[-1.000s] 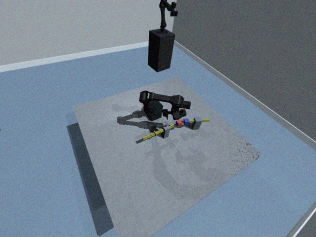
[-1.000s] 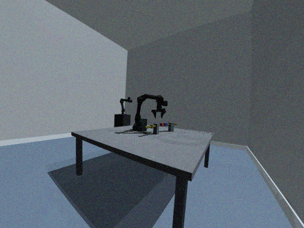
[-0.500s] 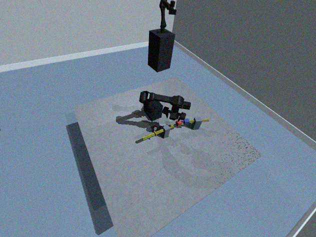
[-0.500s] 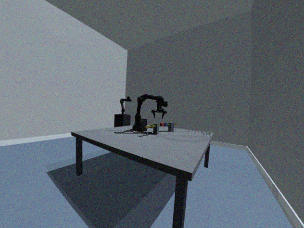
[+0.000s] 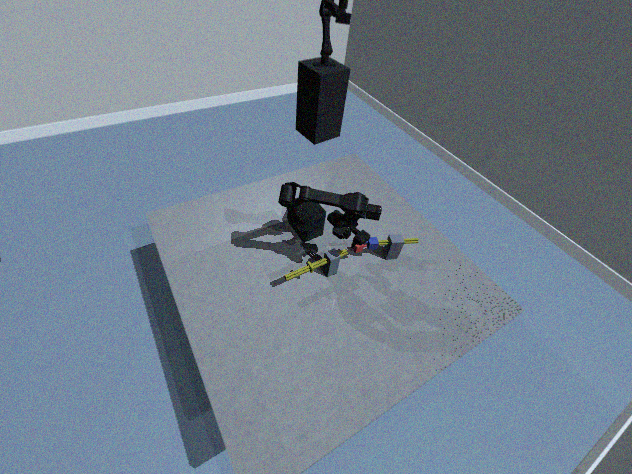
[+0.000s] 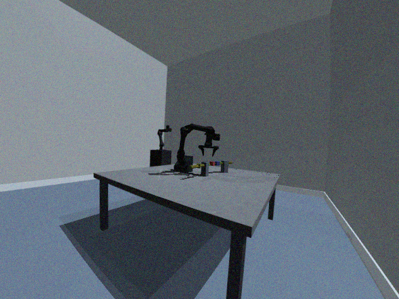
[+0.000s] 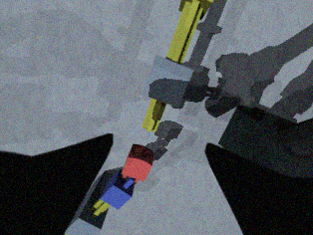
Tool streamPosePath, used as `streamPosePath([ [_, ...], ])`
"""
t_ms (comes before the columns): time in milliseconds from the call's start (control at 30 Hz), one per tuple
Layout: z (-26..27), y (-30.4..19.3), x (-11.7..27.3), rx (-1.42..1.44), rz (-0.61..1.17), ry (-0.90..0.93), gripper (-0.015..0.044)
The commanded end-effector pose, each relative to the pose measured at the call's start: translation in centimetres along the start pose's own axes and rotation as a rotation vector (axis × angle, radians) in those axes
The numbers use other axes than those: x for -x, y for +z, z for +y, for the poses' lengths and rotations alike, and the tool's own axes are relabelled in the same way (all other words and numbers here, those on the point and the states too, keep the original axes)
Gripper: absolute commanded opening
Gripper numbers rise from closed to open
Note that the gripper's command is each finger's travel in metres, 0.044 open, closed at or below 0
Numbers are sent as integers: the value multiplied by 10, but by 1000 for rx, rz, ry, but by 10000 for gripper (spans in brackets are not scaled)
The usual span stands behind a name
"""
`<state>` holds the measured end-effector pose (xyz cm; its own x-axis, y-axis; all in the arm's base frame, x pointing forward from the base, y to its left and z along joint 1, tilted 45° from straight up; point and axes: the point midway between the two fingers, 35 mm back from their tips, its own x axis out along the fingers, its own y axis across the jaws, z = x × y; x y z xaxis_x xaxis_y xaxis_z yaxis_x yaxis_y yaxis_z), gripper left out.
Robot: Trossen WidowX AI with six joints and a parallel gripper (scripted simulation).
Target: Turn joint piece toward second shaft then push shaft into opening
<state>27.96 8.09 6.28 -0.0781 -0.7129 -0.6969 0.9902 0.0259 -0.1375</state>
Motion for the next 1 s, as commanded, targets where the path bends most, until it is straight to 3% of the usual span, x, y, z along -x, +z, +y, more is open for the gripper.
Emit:
streamPosePath([
  [0,0,0,-2,-102,-8,1,440],
  [400,0,0,-8,-295,-12,1,440],
  [967,2,-2,-82,-297,-14,3,440],
])
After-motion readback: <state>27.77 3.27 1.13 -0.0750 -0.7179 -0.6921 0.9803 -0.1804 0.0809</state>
